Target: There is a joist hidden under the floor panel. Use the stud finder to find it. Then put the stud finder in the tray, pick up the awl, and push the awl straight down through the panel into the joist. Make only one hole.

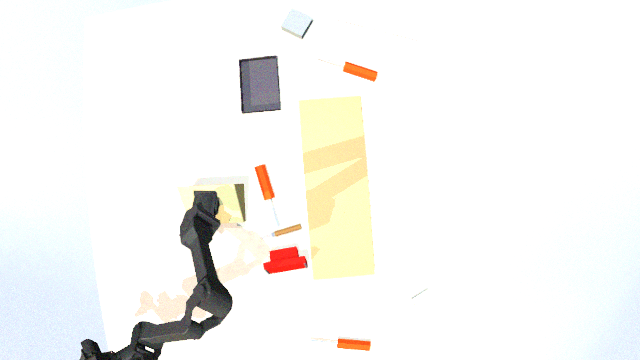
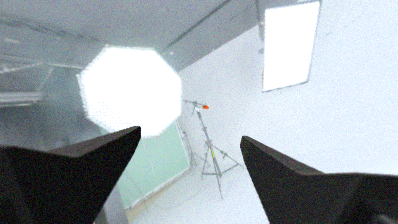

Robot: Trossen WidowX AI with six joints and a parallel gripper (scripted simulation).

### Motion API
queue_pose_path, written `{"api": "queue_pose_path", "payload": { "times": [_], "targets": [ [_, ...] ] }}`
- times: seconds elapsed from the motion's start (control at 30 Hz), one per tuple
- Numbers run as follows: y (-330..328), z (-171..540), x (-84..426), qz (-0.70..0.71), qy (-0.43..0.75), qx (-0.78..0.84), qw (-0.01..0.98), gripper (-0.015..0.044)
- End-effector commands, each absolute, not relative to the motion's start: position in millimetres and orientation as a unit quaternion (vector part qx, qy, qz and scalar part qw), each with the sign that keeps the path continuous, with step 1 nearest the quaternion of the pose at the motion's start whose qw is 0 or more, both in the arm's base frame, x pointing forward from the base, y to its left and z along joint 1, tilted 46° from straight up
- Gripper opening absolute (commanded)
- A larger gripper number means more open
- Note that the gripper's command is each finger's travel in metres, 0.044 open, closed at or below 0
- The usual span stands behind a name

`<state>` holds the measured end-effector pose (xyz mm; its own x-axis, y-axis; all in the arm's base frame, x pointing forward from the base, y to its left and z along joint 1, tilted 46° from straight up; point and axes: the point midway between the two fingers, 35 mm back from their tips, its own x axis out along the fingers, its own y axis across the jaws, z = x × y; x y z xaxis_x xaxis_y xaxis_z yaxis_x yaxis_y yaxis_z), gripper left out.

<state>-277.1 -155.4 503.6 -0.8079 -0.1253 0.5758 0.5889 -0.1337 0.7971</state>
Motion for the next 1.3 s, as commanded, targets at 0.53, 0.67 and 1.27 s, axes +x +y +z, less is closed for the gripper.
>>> {"api": "queue_pose_path", "payload": {
  "times": [0.53, 0.67, 1.27],
  "targets": [
    [-289, 433, -205, -0.765, -0.548, 0.041, 0.335, 0.044],
    [-319, 410, -169, -0.771, -0.511, 0.102, 0.366, 0.044],
    [-355, 281, 71, -0.747, -0.204, 0.321, 0.546, 0.044]
  ]
}}
